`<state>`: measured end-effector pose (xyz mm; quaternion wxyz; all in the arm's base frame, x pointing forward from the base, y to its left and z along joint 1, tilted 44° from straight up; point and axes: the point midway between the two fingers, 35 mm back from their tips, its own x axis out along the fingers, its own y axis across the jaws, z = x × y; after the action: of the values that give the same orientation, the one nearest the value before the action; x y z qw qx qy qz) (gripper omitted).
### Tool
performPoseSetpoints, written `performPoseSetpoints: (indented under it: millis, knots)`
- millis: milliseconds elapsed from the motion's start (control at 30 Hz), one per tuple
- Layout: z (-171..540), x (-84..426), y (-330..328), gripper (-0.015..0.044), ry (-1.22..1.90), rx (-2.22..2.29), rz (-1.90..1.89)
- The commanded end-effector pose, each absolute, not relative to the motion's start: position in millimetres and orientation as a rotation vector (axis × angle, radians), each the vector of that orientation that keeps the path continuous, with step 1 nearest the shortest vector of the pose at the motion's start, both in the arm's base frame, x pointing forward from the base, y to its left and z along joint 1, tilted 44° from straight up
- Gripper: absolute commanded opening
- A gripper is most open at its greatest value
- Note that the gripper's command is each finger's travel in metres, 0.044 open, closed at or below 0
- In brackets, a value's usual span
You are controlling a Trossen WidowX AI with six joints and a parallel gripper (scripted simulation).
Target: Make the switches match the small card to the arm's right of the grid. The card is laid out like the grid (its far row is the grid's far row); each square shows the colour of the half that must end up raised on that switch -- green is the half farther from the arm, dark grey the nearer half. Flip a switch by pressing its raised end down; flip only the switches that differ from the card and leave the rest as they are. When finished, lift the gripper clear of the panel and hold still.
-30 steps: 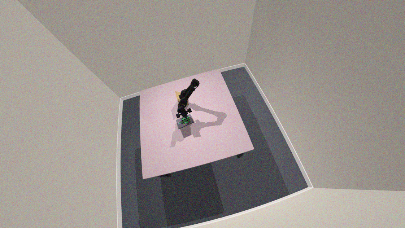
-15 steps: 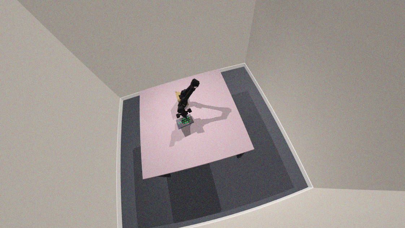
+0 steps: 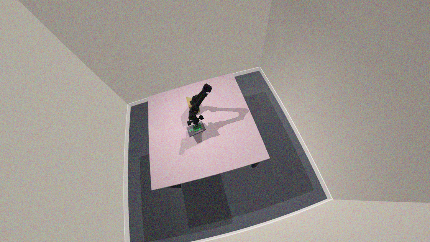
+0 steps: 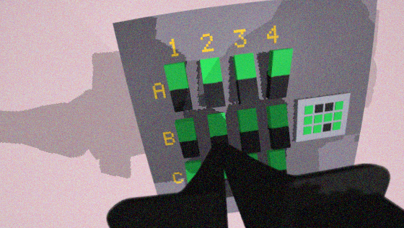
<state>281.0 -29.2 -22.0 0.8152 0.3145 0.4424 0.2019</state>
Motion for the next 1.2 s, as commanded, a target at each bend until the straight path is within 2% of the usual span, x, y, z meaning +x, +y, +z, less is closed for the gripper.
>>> performPoseSetpoints:
  millis: [0, 567, 833, 1167]
  knots:
    - [-23.3, 281.2, -28.6, 0.0000, 0.948, 0.671, 0.427]
    - [-24.6, 282.4, -27.2, 0.0000, 0.948, 0.671, 0.427]
    - [13.7, 251.4, -67.2, 0.0000, 0.975, 0.665, 0.434]
    - [11.5, 250.8, -72.1, 0.0000, 0.975, 0.665, 0.434]
